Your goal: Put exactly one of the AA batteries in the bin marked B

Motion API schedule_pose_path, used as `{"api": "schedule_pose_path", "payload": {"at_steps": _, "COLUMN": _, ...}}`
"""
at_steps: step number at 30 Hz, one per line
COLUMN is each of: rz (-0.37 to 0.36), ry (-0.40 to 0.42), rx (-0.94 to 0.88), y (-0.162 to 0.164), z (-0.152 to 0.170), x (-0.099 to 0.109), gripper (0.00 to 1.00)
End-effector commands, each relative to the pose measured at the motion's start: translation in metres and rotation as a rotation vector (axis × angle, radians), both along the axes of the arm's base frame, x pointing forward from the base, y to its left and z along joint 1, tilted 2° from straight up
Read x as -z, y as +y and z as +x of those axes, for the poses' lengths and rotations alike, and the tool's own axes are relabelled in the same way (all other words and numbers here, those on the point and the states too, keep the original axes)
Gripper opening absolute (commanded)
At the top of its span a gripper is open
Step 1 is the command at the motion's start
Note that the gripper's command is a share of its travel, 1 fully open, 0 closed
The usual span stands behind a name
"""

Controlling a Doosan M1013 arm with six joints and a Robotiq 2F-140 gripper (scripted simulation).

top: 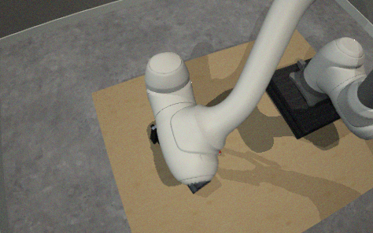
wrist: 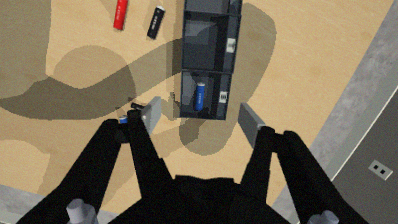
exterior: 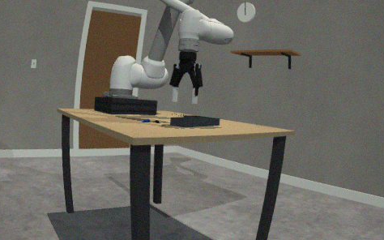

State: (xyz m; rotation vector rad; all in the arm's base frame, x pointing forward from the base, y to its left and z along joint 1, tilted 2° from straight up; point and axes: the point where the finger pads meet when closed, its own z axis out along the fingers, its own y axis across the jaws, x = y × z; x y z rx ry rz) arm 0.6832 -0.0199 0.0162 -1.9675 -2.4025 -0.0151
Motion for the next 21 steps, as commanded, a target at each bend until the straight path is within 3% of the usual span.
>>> {"api": "schedule_pose_path", "payload": {"at_steps": 1, "rz": 0.0, "ry": 0.0, "rx": 0.0, "y": 0.0, "z": 0.0, "x": -0.011, "gripper": 1.0}}
{"api": "schedule_pose_path", "payload": {"at_steps": 21, "rz": 0.0, "ry": 0.0, "rx": 0.0, "y": -0.002, "z": 0.002, "x": -0.083, "gripper": 1.0}}
